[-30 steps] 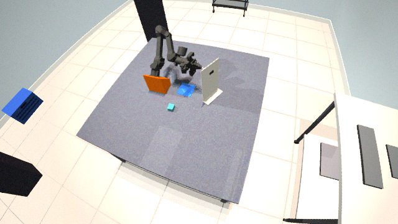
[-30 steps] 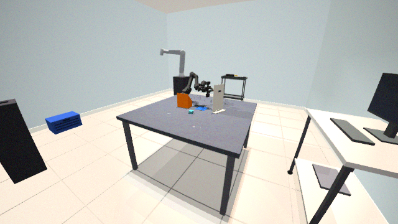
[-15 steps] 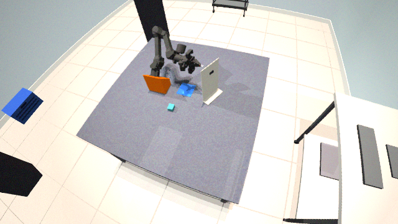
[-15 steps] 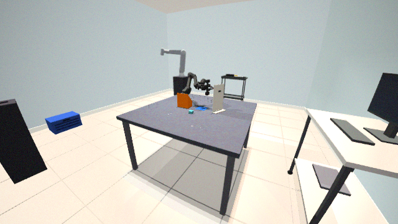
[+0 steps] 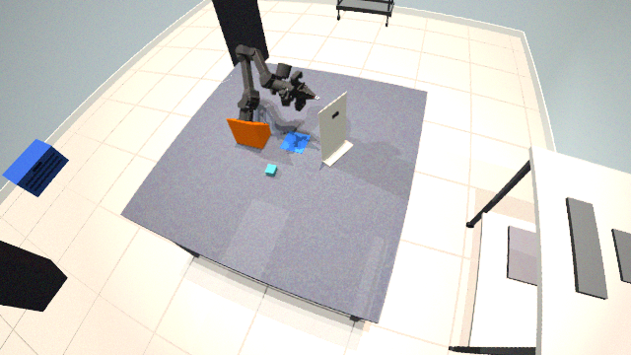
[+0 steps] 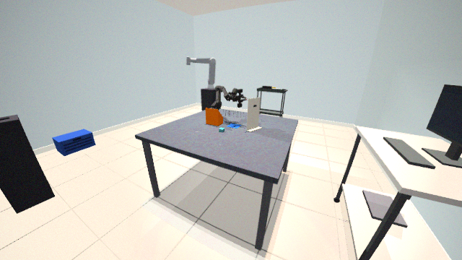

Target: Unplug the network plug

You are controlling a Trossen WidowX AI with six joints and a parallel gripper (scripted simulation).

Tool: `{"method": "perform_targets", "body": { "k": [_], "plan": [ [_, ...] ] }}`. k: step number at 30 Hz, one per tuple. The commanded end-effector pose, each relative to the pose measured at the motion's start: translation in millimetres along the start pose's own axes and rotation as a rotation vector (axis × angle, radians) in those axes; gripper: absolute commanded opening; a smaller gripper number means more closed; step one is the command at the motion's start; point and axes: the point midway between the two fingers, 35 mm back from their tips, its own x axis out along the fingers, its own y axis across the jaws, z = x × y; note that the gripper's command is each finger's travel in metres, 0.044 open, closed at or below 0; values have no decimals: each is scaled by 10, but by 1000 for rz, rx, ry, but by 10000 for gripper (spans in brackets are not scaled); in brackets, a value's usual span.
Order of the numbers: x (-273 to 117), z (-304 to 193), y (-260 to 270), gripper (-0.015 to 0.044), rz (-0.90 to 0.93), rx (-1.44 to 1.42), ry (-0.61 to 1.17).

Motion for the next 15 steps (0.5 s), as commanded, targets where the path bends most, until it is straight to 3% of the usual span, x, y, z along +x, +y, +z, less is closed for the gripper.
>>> {"method": "perform_targets", "body": {
  "k": [1,15],
  "plan": [
    [-34,-17,63,0,-1,-4,5],
    [77,273,-315,0,-231,-230,-56]
  ]
}}
